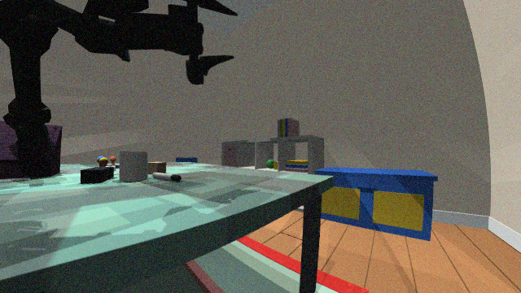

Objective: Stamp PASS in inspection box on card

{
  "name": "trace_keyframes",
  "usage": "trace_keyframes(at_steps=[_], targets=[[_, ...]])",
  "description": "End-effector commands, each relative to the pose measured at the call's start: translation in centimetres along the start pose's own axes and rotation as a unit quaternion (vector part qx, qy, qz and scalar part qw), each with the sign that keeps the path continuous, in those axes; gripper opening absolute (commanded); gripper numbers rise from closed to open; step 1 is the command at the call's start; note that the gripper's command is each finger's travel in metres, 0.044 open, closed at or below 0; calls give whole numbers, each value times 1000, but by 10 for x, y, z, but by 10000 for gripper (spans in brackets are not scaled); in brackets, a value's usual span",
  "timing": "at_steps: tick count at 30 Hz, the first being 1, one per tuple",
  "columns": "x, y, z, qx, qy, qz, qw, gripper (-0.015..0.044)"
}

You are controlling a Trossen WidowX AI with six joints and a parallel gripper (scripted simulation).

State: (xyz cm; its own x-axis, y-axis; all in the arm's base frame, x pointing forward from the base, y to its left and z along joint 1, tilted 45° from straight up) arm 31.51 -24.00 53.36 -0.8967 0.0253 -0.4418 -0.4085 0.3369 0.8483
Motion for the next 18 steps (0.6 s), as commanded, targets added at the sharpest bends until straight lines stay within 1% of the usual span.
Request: trace_keyframes(at_steps=[1,4,7,12,18], targets=[[-1,-1,0,-1,0,1,1000,374],[-8,-15,6,-11,-3,17,1000,295],[-23,-46,20,-31,-7,56,998,216],[-45,-103,57,-49,-1,136,989,214],[-61,-173,118,-40,37,245,968,214]])
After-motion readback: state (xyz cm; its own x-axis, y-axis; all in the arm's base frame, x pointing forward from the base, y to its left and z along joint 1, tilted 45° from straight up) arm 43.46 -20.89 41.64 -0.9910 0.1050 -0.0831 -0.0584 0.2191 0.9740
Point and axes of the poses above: the point midway between the two fingers, 35 mm back from their tips, its own x axis back along the fingers, its own y axis across the jaws, z = x × y, the point moved 7 cm from there along x, back along the fingers, and after that the axes turned 12 degrees about x, right-handed, at the moved point
